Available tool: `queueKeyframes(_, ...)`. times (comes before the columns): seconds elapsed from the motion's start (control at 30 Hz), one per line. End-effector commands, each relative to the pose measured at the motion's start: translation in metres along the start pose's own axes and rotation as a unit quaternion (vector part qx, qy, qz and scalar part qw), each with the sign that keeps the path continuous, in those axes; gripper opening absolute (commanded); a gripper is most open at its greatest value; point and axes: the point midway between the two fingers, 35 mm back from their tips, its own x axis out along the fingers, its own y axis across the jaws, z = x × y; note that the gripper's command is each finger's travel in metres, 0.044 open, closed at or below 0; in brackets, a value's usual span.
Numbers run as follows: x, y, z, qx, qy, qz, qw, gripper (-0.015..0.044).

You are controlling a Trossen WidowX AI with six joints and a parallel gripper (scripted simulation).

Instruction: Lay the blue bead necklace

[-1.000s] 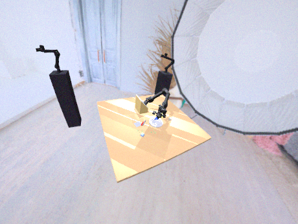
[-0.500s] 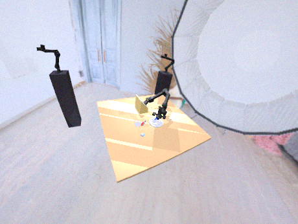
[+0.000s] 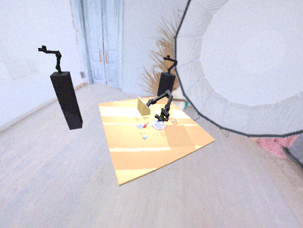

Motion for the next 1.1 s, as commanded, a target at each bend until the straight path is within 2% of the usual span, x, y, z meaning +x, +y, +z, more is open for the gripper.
queueKeyframes(0.0,-0.002,0.000,0.000,0.000,0.000,0.000,1.000,0.0368)
queueKeyframes(0.1,-0.012,0.000,0.000,0.001,0.001,0.000,1.000,0.0440)
queueKeyframes(0.5,-0.020,-0.002,0.000,0.002,0.002,0.000,1.000,0.0440)
queueKeyframes(0.67,-0.027,-0.014,-0.024,-0.002,0.002,-0.001,1.000,0.0310)
queueKeyframes(0.83,-0.032,-0.032,-0.053,-0.007,0.003,-0.001,1.000,0.0310)
queueKeyframes(1.07,-0.023,-0.033,-0.054,-0.007,0.003,-0.001,1.000,0.0310)
